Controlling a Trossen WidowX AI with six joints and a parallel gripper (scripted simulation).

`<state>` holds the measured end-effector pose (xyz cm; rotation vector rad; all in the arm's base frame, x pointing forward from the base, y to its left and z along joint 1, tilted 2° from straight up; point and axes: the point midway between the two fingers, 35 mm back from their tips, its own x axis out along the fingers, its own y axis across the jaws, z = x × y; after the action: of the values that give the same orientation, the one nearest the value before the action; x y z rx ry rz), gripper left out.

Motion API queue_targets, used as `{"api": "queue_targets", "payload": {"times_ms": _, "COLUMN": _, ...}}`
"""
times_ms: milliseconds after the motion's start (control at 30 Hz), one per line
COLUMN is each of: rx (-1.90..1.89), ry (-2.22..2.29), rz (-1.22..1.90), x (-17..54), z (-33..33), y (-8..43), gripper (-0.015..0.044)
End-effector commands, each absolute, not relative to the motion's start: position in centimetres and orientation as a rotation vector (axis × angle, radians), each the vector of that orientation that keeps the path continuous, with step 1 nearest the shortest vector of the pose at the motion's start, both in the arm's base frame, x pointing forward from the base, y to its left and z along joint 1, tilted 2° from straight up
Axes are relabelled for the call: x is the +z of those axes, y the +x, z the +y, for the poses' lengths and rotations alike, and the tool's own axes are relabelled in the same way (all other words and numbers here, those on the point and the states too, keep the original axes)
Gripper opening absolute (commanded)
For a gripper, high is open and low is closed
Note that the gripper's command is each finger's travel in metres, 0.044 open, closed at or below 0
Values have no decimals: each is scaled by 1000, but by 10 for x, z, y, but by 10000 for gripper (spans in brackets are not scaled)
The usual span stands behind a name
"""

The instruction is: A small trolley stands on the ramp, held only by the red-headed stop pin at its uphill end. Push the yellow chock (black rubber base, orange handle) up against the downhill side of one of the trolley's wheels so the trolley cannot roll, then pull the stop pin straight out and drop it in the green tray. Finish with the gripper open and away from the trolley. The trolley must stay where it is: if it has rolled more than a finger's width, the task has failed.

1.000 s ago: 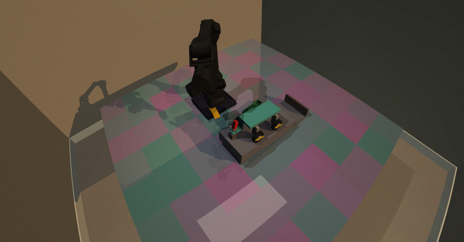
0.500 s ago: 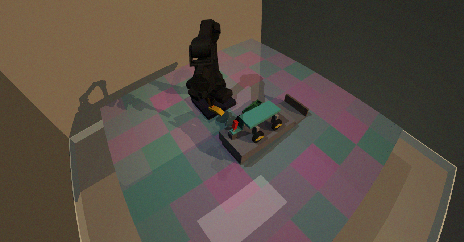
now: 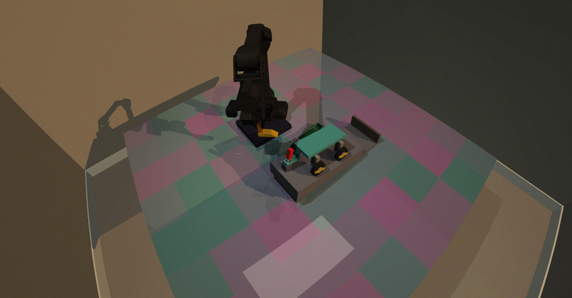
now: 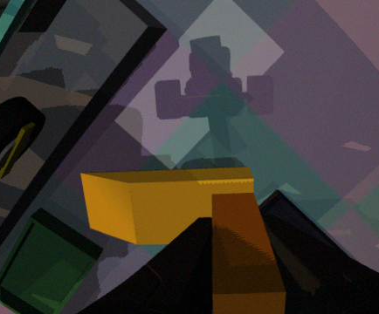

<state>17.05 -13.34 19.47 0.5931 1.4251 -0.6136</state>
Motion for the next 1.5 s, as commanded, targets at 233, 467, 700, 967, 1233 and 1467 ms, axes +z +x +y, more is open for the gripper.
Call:
{"api": "queue_targets", "payload": {"times_ms": 233, "rx": -331, "ry": 299, "rz": 1491, "x": 195, "z": -133, "y": 171, "gripper": 0}}
{"api": "queue_targets", "payload": {"times_ms": 467, "rx": -149, "ry": 108, "rz": 1513, "x": 195, "z": -133, "y": 171, "gripper": 0}}
{"api": "queue_targets", "payload": {"times_ms": 700, "rx": 33, "ry": -82, "rz": 1519, "x": 195, "z": -133, "y": 171, "gripper": 0}}
{"api": "queue_targets", "payload": {"times_ms": 967, "rx": 202, "ry": -259, "rz": 1511, "x": 195, "z": -133, "y": 171, "gripper": 0}}
{"api": "queue_targets", "payload": {"times_ms": 1233, "rx": 379, "ry": -443, "rz": 1488, "x": 195, "z": -133, "y": 171, "gripper": 0}}
{"api": "queue_targets", "payload": {"times_ms": 1467, "rx": 562, "ry": -632, "rz": 1448, "x": 195, "z": -133, "y": 171, "gripper": 0}}
